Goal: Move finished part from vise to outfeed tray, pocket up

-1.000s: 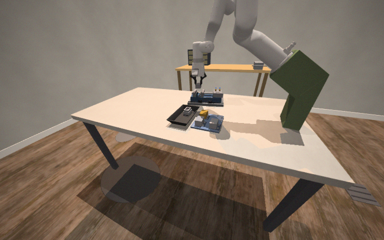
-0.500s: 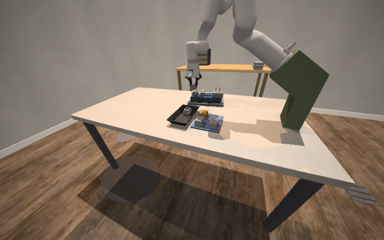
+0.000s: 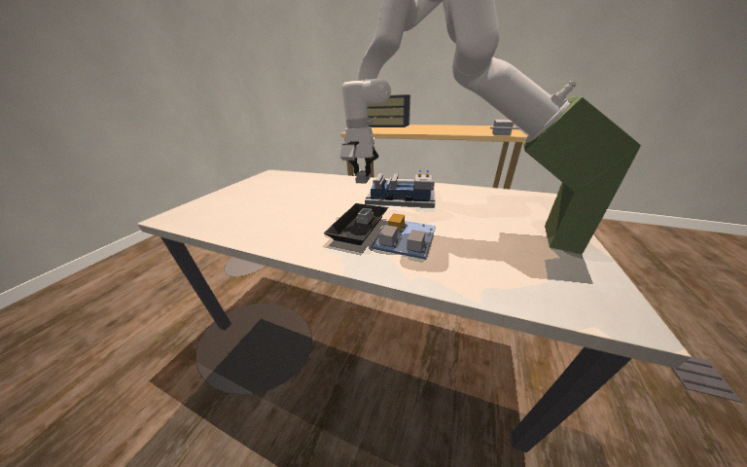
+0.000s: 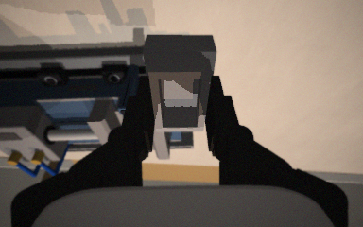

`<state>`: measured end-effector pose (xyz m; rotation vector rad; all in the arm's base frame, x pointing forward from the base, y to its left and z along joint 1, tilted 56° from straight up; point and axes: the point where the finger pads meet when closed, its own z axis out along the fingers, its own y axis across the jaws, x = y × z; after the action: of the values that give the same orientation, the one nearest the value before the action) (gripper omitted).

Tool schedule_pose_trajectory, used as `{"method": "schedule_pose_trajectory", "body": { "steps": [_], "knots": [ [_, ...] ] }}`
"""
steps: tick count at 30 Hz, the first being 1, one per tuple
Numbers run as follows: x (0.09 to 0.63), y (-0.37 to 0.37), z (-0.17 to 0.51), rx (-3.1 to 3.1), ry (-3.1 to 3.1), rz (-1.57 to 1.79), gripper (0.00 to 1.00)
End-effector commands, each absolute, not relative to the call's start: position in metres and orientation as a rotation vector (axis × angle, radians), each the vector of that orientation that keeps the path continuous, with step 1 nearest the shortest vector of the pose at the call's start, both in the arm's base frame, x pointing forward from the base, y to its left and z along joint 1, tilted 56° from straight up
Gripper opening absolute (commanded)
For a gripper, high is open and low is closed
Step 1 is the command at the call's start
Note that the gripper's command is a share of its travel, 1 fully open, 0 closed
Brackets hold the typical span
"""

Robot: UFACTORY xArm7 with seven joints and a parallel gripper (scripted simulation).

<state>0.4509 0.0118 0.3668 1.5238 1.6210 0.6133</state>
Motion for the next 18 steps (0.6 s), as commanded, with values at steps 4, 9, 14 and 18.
{"method": "schedule_pose_trajectory", "body": {
  "steps": [4, 9, 14, 18],
  "knots": [
    [0.458, 0.069, 0.359, 1.545, 1.579, 0.626, 0.00],
    [0.457, 0.108, 0.348, 1.560, 1.573, 0.651, 0.00],
    [0.452, 0.149, 0.335, 1.578, 1.571, 0.681, 0.00],
    [0.448, 0.173, 0.326, 1.590, 1.572, 0.702, 0.00]
  ]
}}
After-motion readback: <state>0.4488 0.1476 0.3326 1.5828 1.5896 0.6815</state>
